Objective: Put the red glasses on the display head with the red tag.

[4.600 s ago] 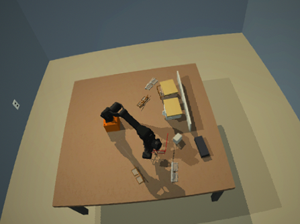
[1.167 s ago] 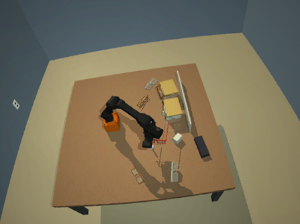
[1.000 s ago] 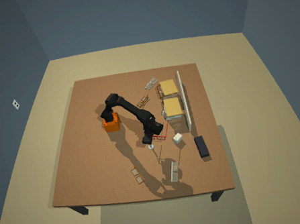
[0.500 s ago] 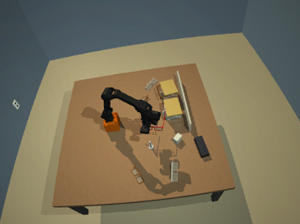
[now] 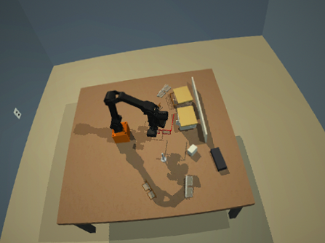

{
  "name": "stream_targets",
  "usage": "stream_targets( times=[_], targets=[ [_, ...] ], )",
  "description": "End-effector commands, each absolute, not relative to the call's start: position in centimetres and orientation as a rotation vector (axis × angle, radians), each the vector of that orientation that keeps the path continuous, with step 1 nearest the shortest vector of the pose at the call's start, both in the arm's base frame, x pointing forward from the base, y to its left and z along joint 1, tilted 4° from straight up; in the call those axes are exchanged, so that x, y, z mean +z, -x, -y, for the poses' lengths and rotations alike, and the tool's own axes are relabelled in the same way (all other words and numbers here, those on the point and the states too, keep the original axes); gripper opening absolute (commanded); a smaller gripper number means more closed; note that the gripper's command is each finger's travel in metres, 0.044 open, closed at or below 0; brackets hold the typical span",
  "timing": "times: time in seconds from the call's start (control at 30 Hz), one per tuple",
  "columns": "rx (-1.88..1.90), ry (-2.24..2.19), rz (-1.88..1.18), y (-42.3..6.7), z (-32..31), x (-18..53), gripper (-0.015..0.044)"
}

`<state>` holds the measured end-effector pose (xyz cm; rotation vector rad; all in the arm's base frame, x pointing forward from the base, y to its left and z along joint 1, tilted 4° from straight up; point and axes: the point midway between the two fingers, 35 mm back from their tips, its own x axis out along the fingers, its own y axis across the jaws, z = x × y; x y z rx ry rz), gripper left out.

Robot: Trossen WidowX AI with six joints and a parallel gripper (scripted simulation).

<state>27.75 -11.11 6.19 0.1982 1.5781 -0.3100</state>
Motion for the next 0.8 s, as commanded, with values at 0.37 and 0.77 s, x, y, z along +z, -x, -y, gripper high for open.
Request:
stream_targets(
  times=[0.37, 0.77],
  targets=[
    [-0.305, -0.204, -1.577, -24.4, 5.9, 4.9, 0.0000],
    [-0.305, -0.204, -1.577, -24.6, 6.0, 3.9, 0.0000]
  ],
)
